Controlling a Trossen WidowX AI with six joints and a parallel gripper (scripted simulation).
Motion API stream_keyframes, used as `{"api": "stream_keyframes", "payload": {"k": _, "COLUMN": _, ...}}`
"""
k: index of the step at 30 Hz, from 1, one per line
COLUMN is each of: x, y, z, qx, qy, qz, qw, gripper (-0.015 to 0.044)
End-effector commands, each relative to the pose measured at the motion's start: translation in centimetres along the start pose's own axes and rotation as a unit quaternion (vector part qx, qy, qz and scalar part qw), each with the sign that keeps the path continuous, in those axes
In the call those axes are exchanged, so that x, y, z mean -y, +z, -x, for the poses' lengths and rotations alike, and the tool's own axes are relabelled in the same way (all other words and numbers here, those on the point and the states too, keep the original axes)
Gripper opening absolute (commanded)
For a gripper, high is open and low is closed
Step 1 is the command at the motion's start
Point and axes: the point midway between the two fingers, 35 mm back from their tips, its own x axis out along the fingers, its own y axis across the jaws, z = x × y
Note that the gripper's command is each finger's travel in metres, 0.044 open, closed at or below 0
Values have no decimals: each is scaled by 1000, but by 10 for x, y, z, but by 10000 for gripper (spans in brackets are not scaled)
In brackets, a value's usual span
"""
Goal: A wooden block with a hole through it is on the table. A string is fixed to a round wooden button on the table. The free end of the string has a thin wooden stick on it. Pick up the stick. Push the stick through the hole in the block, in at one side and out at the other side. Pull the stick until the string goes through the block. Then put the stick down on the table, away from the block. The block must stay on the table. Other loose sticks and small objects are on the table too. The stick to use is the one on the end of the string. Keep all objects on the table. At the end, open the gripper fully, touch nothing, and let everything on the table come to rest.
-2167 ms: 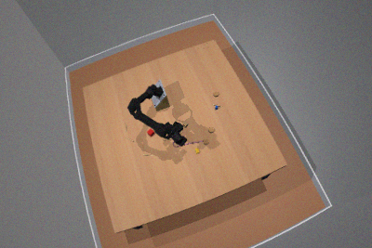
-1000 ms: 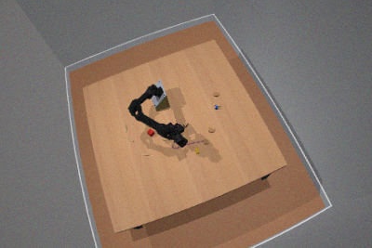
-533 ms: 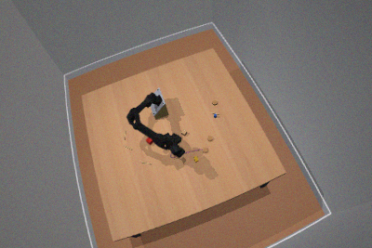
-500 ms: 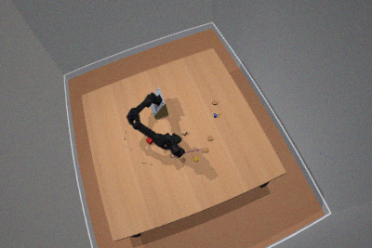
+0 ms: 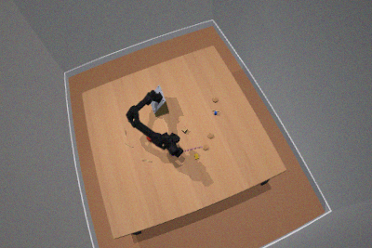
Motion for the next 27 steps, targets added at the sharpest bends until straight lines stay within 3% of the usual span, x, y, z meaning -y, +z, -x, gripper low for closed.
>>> {"api": "stream_keyframes", "payload": {"k": 1, "x": 0, "y": -7, "z": 1, "qx": -3, "qy": 0, "qz": 1, "qw": 1000, "gripper": 0}}
{"api": "stream_keyframes", "payload": {"k": 27, "x": -10, "y": -16, "z": -10, "qx": -5, "qy": 0, "qz": 1, "qw": 1000, "gripper": 0}}
